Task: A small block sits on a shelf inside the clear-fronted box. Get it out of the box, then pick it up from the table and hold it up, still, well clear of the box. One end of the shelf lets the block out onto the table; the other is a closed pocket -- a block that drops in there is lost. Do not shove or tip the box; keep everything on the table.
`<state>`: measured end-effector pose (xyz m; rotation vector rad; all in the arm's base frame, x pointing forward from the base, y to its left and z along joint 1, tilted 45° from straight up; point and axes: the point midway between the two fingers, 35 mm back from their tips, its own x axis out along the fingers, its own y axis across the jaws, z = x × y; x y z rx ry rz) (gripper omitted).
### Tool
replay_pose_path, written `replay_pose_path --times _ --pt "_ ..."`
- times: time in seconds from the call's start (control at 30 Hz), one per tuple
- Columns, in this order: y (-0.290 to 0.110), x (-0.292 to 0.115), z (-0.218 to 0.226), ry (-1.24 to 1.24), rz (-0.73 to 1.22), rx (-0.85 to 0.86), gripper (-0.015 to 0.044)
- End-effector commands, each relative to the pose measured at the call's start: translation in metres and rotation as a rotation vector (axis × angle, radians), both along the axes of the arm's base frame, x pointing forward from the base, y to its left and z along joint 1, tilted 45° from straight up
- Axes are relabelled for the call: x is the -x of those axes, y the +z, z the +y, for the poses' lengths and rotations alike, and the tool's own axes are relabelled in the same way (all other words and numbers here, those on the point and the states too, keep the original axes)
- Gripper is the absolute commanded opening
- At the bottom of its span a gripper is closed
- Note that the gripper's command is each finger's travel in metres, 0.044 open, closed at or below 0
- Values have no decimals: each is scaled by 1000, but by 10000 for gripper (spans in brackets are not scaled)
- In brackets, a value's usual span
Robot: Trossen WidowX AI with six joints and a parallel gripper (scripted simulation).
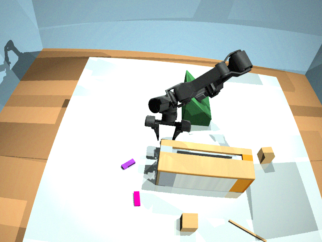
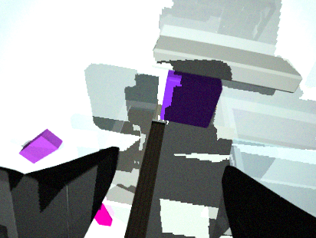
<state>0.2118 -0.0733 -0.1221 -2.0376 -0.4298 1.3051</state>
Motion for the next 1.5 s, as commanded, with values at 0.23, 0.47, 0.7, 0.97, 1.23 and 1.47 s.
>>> replay_pose_path --times 0.23,0.47,0.7,0.97,1.23,1.47 --pt "-14 -2 16 0 7 -9 285" --pt "-22 -3 24 -1 7 -9 285" --pt "-29 -3 32 0 6 -10 285" --pt "-37 -3 42 0 5 -13 285" --pt "-39 -3 45 0 4 -14 180" --pt "-39 -3 45 0 4 -14 55"
